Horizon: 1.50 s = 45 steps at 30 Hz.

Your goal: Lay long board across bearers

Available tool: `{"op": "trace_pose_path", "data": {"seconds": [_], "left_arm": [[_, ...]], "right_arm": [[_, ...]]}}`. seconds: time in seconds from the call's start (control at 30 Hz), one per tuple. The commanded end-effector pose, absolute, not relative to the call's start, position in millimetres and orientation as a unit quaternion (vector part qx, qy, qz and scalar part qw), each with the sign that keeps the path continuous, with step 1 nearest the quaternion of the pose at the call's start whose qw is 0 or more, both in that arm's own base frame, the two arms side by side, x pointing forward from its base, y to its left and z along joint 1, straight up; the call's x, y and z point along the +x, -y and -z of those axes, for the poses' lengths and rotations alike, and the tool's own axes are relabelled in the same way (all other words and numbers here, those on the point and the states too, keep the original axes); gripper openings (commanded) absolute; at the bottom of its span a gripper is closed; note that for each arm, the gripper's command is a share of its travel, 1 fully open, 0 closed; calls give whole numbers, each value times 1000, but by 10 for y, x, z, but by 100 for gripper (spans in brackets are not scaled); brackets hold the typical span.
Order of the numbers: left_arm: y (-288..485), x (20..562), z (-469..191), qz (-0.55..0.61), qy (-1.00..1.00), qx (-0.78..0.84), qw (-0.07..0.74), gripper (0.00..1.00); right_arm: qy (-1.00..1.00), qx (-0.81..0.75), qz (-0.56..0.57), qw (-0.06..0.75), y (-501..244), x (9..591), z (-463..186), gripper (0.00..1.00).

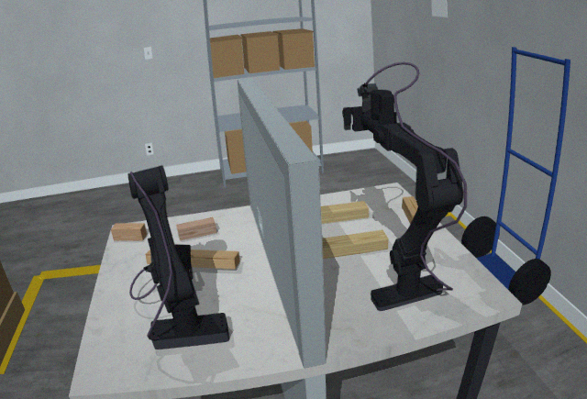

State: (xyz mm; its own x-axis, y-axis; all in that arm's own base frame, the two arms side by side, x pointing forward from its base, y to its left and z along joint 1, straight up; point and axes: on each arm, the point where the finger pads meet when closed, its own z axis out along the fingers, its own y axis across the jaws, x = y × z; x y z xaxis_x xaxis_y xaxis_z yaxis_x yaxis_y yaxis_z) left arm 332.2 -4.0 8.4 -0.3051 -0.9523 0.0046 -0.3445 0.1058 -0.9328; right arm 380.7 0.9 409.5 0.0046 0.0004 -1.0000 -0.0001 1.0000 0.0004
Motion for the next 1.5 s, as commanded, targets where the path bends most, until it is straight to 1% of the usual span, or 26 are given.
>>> {"op": "trace_pose_path", "data": {"seconds": [0.0, 0.27, 0.3, 0.43, 0.47, 0.53, 0.57, 0.6, 0.63, 0.67, 1.47], "left_arm": [[39, 3147, -223, 468, -672, -470, 330, 65], [-22, 2841, -281, 466, -678, -473, 315, 65], [-98, 2905, -371, 463, -667, -473, 342, 65], [-100, 2838, -425, 472, -674, -457, 336, 65], [29, 2637, -219, 473, -688, -482, 266, 65], [-6, 2576, -264, 472, -688, -481, 268, 65], [-378, 3015, -991, 468, -630, -416, 459, 65], [2, 2562, -220, 467, -687, -494, 258, 65], [-137, 2732, -403, 463, -678, -472, 321, 65], [-176, 2785, -472, 463, -674, -464, 341, 65], [-184, 2783, -447, 460, -673, -469, 339, 65]], "right_arm": [[-682, 4, 12, 731, 52, 3712, -4375, 100], [-682, 4, 12, 731, 52, 3712, -4375, 100], [-682, 4, 12, 731, 52, 3712, -4375, 100], [-682, 4, 12, 731, 52, 3712, -4375, 100], [-682, 4, 12, 731, 52, 3712, -4375, 100], [-682, 4, 12, 731, 52, 3712, -4375, 100], [-682, 4, 12, 731, 52, 3712, -4375, 100], [-682, 4, 12, 731, 52, 3712, -4375, 100], [-682, 4, 12, 731, 52, 3712, -4375, 100], [-682, 4, 12, 731, 52, 3712, -4375, 100], [-682, 4, 12, 731, 52, 3712, -4375, 100]]}}
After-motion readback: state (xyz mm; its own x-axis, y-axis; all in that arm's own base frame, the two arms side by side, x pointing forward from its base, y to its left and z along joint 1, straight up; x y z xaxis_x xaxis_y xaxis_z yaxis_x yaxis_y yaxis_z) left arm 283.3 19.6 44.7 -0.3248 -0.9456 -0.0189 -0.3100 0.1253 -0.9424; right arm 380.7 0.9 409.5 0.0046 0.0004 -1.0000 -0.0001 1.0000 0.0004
